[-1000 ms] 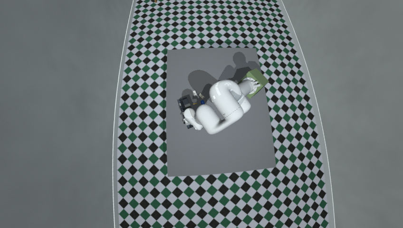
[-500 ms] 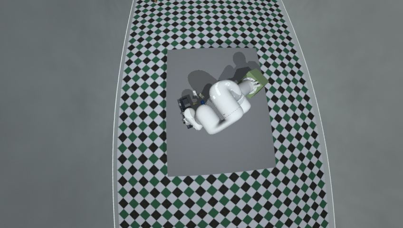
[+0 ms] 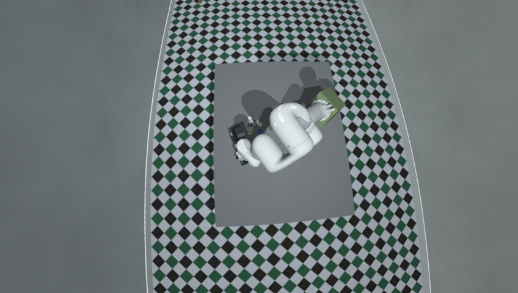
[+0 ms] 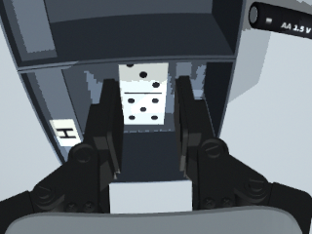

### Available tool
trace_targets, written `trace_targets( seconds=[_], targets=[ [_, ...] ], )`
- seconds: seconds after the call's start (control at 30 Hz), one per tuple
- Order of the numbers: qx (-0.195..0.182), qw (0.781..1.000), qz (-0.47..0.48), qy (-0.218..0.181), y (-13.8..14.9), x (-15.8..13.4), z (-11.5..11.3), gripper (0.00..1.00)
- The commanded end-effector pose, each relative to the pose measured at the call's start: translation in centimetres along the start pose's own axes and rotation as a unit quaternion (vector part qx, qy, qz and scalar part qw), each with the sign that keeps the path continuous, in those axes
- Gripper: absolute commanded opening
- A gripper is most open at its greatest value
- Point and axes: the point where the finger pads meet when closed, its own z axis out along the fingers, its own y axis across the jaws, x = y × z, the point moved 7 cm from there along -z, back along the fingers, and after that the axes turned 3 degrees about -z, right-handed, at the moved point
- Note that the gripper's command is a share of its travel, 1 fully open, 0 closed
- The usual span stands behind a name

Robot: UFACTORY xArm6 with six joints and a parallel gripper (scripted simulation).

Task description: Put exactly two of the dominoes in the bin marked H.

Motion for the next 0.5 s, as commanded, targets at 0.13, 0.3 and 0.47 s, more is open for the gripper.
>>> trace_targets(
  seconds=[0.13, 0.3, 0.47],
  targets=[
    [0.001, 1.0, 0.0, 0.0, -0.1, 0.0, -1.1, 0.31],
    [0.001, 1.0, 0.0, 0.0, -0.1, 0.0, -1.8, 0.31],
    [0.001, 1.0, 0.0, 0.0, -0.1, 0.0, -2.2, 0.31]
  ],
)
